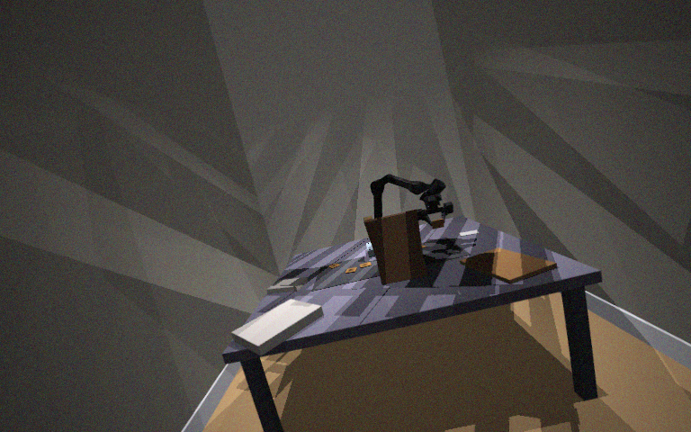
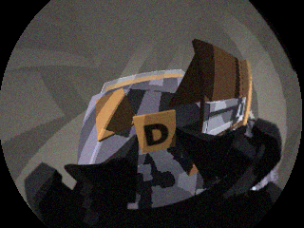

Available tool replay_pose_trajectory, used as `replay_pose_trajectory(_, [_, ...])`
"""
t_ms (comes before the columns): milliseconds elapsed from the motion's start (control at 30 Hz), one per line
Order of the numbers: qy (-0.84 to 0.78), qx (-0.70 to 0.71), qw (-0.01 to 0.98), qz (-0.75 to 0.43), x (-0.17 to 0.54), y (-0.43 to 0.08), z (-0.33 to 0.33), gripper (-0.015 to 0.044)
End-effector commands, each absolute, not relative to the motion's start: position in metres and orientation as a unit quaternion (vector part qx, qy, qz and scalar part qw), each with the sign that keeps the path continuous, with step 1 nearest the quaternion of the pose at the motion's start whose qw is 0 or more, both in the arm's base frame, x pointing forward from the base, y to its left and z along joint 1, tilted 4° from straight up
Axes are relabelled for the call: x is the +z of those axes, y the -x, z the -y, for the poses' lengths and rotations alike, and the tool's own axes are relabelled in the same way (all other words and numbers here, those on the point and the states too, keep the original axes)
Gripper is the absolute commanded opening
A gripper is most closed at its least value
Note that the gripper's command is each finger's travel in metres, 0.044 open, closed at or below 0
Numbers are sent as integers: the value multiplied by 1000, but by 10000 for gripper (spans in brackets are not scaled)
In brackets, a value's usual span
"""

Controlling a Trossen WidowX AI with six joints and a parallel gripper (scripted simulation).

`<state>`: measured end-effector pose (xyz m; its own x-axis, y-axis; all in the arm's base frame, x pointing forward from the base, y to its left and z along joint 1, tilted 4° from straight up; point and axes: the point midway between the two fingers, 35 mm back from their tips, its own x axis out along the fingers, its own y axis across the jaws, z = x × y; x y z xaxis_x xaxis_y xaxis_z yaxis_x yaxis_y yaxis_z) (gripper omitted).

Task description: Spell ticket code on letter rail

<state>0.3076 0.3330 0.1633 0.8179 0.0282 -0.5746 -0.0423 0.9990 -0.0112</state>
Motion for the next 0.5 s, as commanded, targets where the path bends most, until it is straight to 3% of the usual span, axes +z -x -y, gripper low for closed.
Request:
replay_pose_trajectory(0, [15,22,953,-303,161,-307,-335,0])
replay_pose_trajectory(467, [16,22,953,-303,162,-307,-331,0])
